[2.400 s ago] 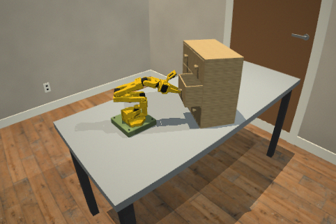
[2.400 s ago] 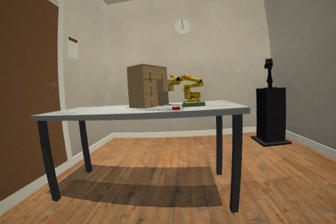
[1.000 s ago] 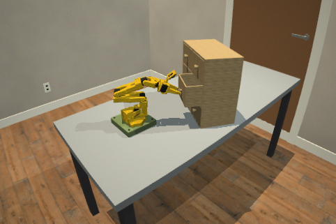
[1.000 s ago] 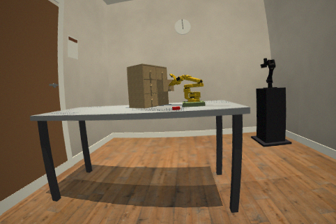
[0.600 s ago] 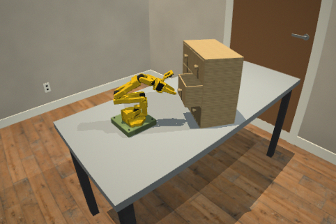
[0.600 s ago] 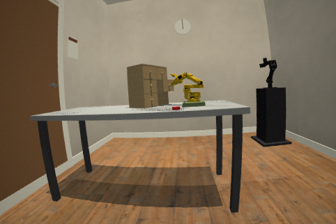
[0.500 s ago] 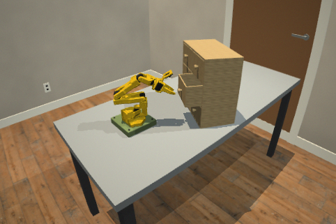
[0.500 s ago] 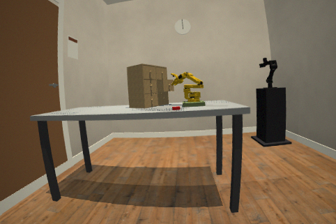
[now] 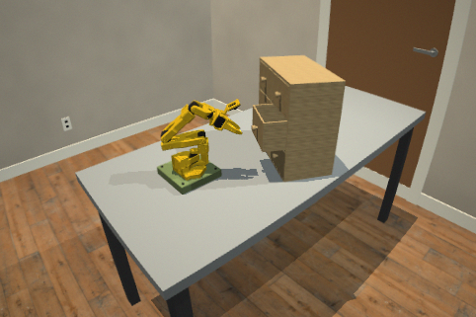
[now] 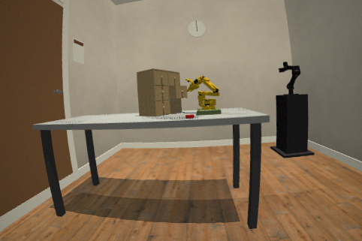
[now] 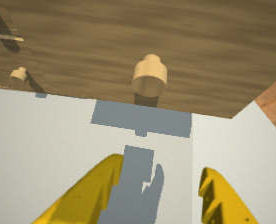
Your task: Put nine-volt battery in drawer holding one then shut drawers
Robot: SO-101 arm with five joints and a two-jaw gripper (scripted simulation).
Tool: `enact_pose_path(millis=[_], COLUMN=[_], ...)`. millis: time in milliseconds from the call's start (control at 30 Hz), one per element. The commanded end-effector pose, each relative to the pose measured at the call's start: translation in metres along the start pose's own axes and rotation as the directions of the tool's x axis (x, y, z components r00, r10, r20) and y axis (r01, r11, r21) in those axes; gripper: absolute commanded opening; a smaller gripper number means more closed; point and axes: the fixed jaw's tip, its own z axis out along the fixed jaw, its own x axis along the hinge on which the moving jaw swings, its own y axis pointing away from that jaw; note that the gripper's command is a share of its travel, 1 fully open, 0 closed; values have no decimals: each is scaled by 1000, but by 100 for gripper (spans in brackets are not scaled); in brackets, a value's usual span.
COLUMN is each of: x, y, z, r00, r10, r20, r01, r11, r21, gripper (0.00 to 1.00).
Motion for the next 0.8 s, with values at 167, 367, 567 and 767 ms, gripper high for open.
enact_pose_path(millis=[167, 367, 567, 767], x=[8, 19, 27, 31], y=[-2, -1, -1, -1], z=[4, 12, 16, 19], r00=[990, 950, 906, 880], r10=[-3, -6, -8, -10], r20=[-138, -312, -423, -476], r01=[3, 5, 5, 4], r11=[1000, 1000, 1000, 1000], r21=[4, -4, -10, -12], gripper=[21, 21, 21, 21])
